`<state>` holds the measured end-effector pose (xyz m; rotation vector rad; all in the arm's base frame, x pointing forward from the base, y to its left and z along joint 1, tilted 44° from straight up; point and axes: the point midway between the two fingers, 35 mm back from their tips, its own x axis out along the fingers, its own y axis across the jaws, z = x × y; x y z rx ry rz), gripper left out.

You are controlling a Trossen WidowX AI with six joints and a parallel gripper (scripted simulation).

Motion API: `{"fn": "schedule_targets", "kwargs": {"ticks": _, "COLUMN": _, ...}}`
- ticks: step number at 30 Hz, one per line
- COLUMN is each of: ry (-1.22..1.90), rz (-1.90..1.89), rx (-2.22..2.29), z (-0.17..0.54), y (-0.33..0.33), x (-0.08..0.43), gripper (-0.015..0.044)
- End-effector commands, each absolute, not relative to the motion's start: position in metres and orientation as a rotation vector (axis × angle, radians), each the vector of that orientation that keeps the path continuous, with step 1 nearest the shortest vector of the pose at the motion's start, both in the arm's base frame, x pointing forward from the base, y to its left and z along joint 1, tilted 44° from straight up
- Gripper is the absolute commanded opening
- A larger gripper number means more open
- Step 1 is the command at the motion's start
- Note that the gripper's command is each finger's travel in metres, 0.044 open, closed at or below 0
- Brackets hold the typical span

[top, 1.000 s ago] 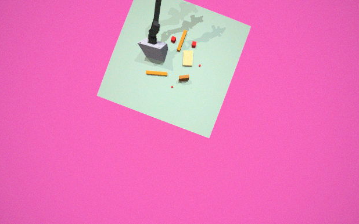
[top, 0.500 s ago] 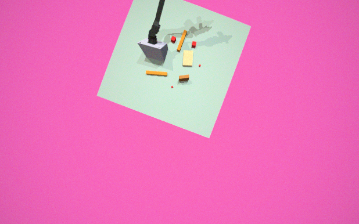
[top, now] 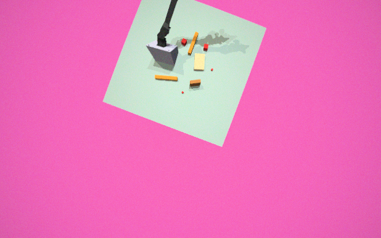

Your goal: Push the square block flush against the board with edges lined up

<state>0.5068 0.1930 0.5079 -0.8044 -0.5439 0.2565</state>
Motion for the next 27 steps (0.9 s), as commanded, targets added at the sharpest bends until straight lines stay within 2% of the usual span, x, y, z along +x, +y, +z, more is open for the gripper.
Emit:
{"fn": "schedule_targets", "kwargs": {"ticks": 1, "ry": -0.5, "rz": 0.281, "rx": -0.789, "z": 0.486, "y": 0.184, "x": 0.52, "gripper": 0.0}}
{"fn": "schedule_targets", "kwargs": {"ticks": 16, "ry": -0.15, "rz": 0.383, "rx": -0.652, "z": 0.376, "y": 0.141, "x": 0.585, "gripper": 0.0}}
{"fn": "schedule_targets", "kwargs": {"ticks": 27, "ry": 0.134, "rz": 0.418, "rx": -0.504, "z": 0.286, "y": 0.099, "x": 0.615, "gripper": 0.0}}
